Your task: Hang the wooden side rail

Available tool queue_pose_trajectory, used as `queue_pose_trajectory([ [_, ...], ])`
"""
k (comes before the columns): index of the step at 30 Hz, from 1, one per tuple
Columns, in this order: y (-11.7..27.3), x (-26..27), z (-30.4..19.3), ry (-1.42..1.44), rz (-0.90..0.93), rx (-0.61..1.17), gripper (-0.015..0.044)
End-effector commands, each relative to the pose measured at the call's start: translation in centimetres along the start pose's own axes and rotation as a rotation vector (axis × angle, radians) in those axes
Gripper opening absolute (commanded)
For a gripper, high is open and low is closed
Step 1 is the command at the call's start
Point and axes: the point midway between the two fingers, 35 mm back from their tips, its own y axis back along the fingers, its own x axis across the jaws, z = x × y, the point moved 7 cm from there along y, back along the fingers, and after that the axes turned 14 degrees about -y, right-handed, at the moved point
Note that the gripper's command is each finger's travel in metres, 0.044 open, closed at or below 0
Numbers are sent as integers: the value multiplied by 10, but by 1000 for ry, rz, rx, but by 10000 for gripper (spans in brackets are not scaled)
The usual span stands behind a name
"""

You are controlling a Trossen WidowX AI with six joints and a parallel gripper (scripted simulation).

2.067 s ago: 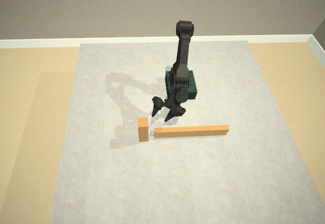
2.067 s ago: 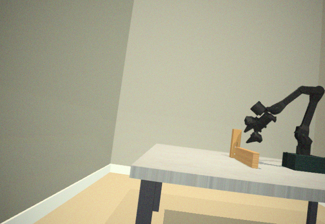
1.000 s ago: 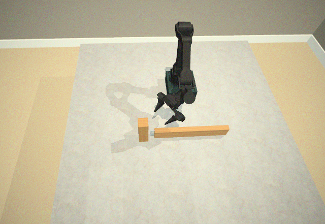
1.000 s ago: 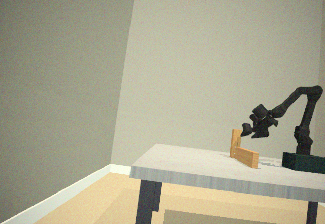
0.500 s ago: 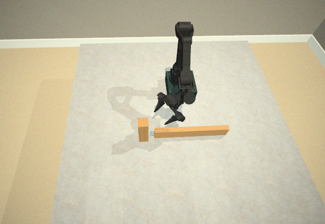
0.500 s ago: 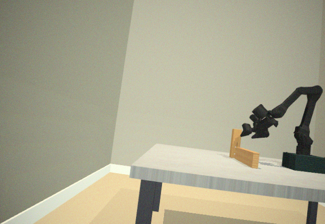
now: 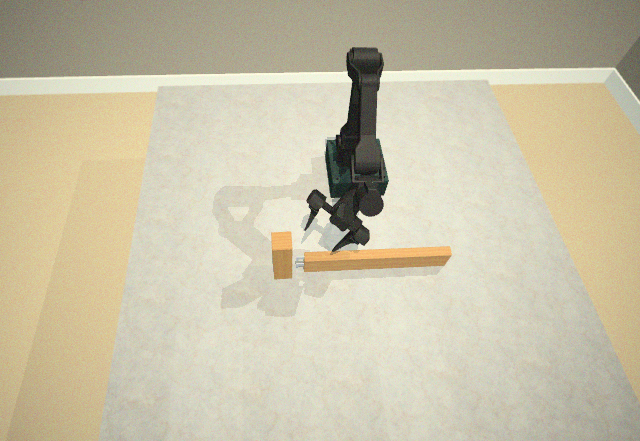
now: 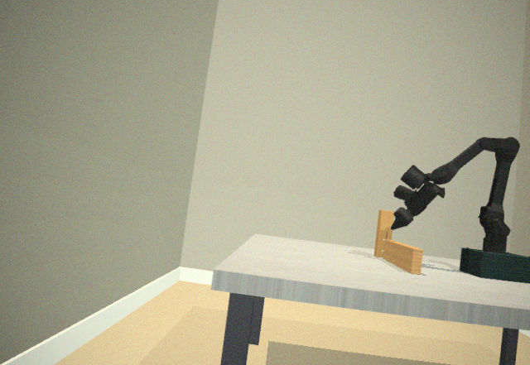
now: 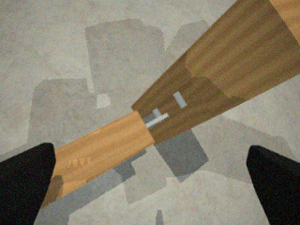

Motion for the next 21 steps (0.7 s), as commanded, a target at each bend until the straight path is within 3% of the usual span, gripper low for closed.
queue_pose_trajectory([
  [1,-5,16,20,642,144,194,440],
  [8,-4,25,39,1219,403,306,440],
  [21,3,30,59,1738,803,297,440],
])
